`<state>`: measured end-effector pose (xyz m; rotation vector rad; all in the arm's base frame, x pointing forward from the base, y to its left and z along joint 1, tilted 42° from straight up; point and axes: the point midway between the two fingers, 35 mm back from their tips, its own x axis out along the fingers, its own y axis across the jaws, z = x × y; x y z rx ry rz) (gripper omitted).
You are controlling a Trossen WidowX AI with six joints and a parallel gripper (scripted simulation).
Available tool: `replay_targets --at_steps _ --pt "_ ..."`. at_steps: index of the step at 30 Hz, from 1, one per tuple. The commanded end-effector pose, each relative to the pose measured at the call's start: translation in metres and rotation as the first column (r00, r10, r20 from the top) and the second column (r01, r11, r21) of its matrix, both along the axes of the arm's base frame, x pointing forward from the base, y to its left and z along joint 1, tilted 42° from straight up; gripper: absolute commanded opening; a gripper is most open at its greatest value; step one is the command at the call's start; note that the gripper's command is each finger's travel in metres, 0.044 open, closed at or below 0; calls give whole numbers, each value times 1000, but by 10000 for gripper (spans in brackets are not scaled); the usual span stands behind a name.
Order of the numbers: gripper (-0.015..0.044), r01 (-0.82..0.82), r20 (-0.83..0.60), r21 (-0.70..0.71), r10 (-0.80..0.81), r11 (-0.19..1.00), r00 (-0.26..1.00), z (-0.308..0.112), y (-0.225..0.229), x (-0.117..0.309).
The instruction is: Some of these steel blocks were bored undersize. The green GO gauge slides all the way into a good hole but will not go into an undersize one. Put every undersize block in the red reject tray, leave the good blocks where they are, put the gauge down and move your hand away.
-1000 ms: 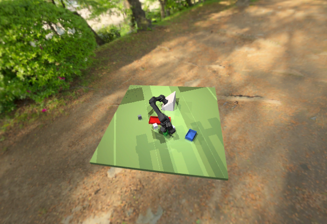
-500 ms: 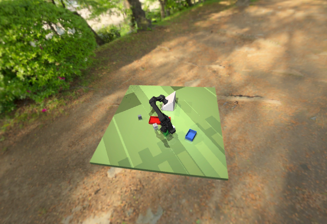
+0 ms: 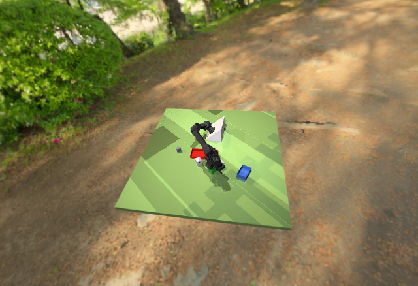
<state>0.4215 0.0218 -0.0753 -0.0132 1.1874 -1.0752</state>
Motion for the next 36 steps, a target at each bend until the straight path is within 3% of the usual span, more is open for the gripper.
replay_targets --at_steps 1,36 --pt "0 -1 4 5 1 1000 1000 0 3 0" --pt "0 -1 4 6 1 1000 1000 -2 6 -4"
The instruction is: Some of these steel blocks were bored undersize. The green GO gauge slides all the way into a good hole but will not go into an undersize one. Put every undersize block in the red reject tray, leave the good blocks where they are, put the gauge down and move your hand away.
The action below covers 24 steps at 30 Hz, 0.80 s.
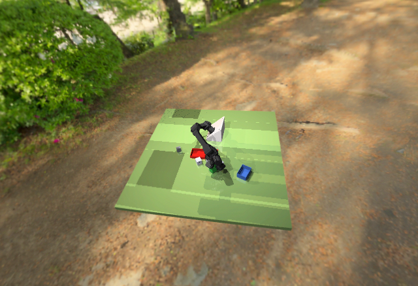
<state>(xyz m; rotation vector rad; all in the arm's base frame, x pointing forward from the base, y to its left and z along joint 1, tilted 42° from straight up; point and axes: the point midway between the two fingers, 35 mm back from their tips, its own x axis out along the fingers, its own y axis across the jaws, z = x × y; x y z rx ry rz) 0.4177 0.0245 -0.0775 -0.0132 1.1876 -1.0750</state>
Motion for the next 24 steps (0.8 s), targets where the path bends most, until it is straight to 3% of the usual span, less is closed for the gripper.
replay_targets --at_steps 1,24 --pt "0 -1 4 5 1 1000 1000 0 3 0" --pt "0 -1 4 5 1 1000 1000 -2 5 -3"
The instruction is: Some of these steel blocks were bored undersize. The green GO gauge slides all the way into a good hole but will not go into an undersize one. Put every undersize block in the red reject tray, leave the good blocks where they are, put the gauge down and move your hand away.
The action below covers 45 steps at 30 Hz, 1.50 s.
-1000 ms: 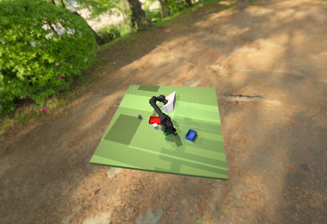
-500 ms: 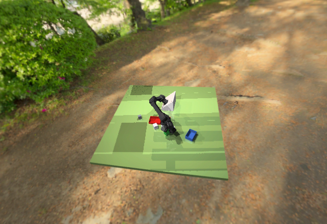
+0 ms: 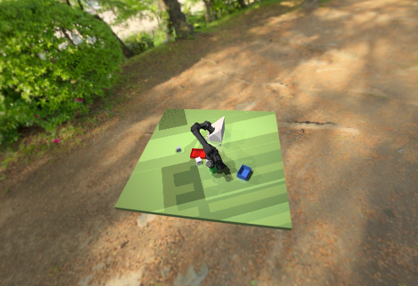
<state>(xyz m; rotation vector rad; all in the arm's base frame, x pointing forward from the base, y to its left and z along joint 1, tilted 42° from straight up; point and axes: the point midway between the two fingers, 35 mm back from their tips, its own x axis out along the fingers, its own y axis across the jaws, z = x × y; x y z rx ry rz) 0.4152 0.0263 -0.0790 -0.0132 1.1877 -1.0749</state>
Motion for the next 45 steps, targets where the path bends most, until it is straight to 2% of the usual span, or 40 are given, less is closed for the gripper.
replay_targets --at_steps 1,45 --pt "0 -1 4 5 1 1000 1000 0 3 0" --pt "0 -1 4 6 1 1000 1000 -3 6 -5"
